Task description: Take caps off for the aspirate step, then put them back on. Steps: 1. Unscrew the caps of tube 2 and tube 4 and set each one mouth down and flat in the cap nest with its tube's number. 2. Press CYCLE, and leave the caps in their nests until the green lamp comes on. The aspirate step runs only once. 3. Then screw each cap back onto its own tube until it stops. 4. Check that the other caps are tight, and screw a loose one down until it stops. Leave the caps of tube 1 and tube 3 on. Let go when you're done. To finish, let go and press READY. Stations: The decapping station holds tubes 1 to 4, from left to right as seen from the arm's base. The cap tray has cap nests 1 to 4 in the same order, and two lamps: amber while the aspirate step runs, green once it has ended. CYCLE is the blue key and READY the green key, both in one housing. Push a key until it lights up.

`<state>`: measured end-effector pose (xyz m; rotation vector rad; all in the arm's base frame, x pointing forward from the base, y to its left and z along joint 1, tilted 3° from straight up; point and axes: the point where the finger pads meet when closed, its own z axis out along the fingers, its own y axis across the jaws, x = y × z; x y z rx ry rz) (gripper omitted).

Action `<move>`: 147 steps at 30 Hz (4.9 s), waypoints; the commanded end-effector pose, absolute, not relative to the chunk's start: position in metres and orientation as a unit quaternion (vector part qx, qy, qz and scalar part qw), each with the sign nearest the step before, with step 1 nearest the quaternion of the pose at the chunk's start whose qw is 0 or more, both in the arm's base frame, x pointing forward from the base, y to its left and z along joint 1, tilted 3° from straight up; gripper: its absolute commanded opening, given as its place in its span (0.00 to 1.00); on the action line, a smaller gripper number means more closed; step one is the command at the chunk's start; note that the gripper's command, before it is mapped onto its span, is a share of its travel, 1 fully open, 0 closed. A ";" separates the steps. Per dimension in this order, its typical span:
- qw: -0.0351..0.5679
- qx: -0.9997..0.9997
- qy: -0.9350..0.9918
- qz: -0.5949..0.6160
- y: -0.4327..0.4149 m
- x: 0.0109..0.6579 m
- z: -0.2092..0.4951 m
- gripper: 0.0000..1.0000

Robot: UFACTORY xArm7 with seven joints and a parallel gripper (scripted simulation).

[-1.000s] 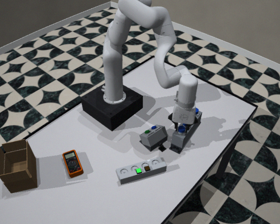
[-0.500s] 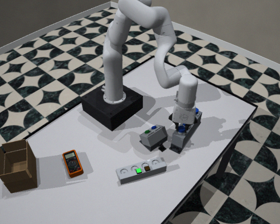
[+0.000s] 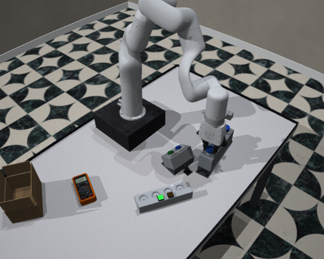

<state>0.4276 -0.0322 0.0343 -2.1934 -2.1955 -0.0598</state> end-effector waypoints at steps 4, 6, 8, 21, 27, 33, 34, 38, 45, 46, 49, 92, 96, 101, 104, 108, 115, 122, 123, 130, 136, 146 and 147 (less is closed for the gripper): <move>0.017 -0.766 -0.642 -0.015 -0.032 0.429 0.035 0.00; 0.017 -0.787 -0.616 -0.014 -0.032 0.429 0.035 0.00; 0.018 -0.807 -0.590 -0.014 -0.032 0.429 0.035 0.00; 0.018 -0.832 -0.555 -0.013 -0.032 0.429 0.035 0.46; 0.018 -0.832 -0.555 -0.013 -0.032 0.429 0.035 0.46; 0.017 -0.772 -0.635 -0.015 -0.032 0.429 0.036 0.46; 0.017 -0.759 -0.650 -0.015 -0.032 0.429 0.036 0.46; 0.016 -0.733 -0.680 -0.016 -0.032 0.429 0.036 0.46; 0.014 -0.630 -0.776 -0.018 -0.032 0.429 0.036 0.46; 0.013 -0.615 -0.788 -0.018 -0.032 0.429 0.036 0.46; 0.012 -0.566 -0.824 -0.019 -0.032 0.429 0.036 0.46; 0.017 -0.787 -0.616 -0.014 -0.032 0.429 0.035 0.00; 0.018 -0.826 -0.563 -0.013 -0.032 0.429 0.034 0.00; 0.018 -0.832 -0.555 -0.013 -0.032 0.429 0.034 0.00; 0.018 -0.832 -0.555 -0.013 -0.032 0.429 0.034 0.46; 0.018 -0.832 -0.555 -0.013 -0.032 0.429 0.034 0.46; 0.018 -0.820 -0.571 -0.013 -0.032 0.429 0.035 0.46; 0.017 -0.759 -0.650 -0.015 -0.032 0.429 0.036 0.46; 0.016 -0.746 -0.666 -0.015 -0.032 0.429 0.036 0.46; 0.014 -0.646 -0.763 -0.017 -0.032 0.429 0.036 0.46; 0.012 -0.550 -0.835 -0.019 -0.032 0.429 0.036 0.46; 0.008 -0.410 -0.912 -0.021 -0.032 0.429 0.036 0.46; 0.008 -0.391 -0.920 -0.021 -0.032 0.429 0.036 0.46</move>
